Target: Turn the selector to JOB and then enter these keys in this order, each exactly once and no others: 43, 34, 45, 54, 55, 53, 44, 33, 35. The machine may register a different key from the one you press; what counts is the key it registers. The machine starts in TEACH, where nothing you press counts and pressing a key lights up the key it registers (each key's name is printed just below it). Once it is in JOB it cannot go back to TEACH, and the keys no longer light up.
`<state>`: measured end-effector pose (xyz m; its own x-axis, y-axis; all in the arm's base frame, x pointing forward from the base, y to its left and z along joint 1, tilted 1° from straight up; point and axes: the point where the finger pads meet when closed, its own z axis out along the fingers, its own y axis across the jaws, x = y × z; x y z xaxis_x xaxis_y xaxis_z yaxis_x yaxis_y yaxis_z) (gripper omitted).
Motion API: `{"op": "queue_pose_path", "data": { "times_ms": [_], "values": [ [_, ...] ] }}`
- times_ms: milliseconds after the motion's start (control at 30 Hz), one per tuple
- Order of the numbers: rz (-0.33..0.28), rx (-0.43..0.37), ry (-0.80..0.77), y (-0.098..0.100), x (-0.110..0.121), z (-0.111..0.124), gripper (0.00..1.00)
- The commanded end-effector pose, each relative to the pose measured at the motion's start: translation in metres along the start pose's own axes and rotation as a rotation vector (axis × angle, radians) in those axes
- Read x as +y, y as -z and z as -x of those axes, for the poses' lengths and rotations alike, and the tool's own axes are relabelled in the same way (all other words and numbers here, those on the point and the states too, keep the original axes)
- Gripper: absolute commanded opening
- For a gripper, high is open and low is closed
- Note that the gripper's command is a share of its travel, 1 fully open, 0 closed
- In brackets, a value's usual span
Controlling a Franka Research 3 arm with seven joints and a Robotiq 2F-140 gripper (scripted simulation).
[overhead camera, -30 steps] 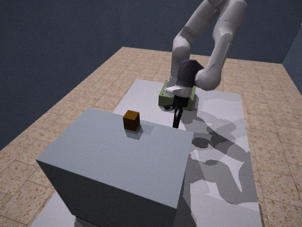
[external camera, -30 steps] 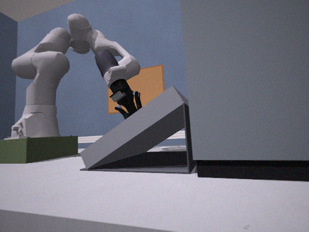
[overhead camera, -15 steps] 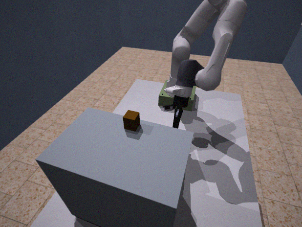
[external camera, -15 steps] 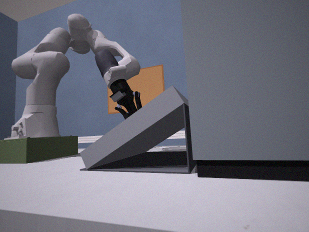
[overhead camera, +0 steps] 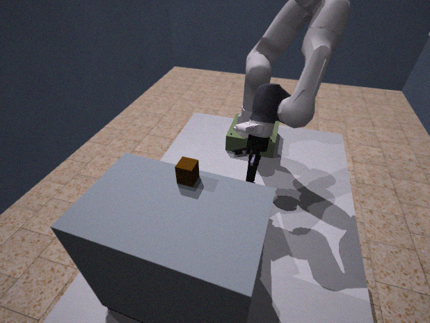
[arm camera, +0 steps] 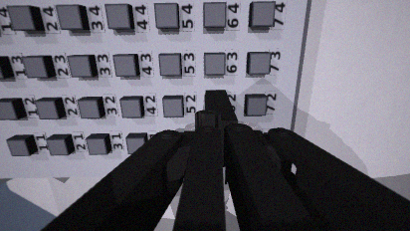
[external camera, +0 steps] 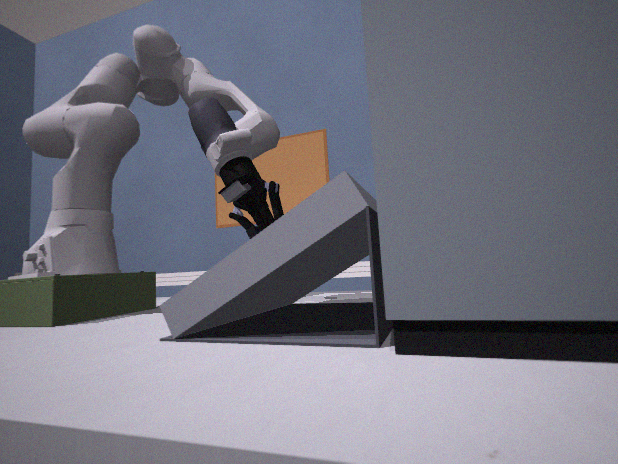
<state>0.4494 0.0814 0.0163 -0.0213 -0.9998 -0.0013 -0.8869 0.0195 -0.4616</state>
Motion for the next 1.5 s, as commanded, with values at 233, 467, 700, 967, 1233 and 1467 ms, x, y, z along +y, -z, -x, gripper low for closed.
{"op": "queue_pose_path", "data": {
  "times_ms": [233,467,700,967,1233,1467],
  "values": [
    [0.0,0.0,0.005,0.014,0.0,0.001,0.1],
    [0.0,0.0,0.005,0.024,0.0,0.001,0.1],
    [0.0,0.0,0.005,0.028,0.0,0.001,0.1],
    [0.0,0.0,0.005,0.029,-0.001,0.0,0.1],
    [0.0,0.0,0.005,0.029,-0.021,-0.019,0.1],
    [0.0,0.0,0.005,0.029,-0.035,-0.033,0.1]
  ]
}}
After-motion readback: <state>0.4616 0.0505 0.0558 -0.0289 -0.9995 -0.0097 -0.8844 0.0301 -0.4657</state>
